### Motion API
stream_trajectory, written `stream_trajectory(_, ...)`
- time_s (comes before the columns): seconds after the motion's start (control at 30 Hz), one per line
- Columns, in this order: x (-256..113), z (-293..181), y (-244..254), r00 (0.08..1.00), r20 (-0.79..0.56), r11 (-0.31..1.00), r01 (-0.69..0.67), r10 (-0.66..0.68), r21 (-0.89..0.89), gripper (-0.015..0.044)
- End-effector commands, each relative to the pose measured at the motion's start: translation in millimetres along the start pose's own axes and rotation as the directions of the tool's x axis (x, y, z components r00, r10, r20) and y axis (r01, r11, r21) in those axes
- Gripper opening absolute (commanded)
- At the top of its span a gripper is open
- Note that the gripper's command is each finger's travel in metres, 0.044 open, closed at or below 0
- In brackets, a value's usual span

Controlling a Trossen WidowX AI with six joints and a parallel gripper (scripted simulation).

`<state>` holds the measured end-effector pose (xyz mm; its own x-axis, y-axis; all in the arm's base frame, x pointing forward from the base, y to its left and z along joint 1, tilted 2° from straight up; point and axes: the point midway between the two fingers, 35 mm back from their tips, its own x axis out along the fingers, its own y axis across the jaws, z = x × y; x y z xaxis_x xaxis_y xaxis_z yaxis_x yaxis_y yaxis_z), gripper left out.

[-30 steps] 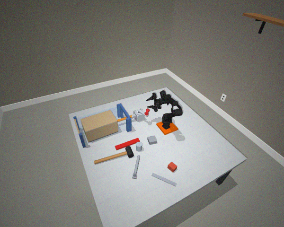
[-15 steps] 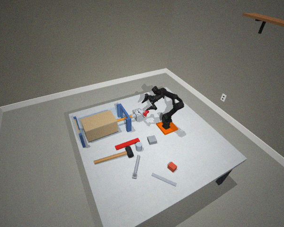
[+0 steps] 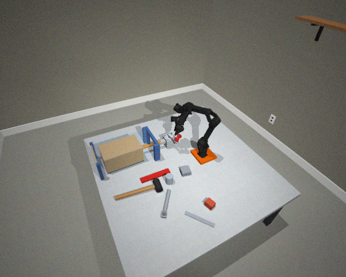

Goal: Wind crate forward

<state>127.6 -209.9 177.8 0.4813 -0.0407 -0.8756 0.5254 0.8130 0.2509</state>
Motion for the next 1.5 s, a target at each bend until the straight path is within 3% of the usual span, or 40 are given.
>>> stream_trajectory(0.0,5.2,14.0,2.0,0.895,-0.375,0.779,0.409,-0.241,0.475,0.0440)
stream_trajectory(0.1,4.6,17.1,2.5,0.870,-0.405,0.702,0.473,-0.281,0.532,0.0440)
stream_trajectory(0.63,4.5,17.3,2.6,0.869,-0.406,0.699,0.476,-0.282,0.533,0.0440)
stream_trajectory(0.8,9.1,21.2,7.7,0.870,-0.406,0.577,0.491,-0.282,0.652,0.0440)
stream_trajectory(1.0,9.4,21.4,8.0,0.870,-0.406,0.569,0.492,-0.282,0.659,0.0440)
stream_trajectory(1.17,38.6,8.0,-1.5,0.870,-0.405,0.569,0.492,-0.282,0.659,0.0440)
stream_trajectory(1.47,51.9,1.8,-5.9,0.869,-0.405,0.569,0.492,-0.282,0.659,0.0440)
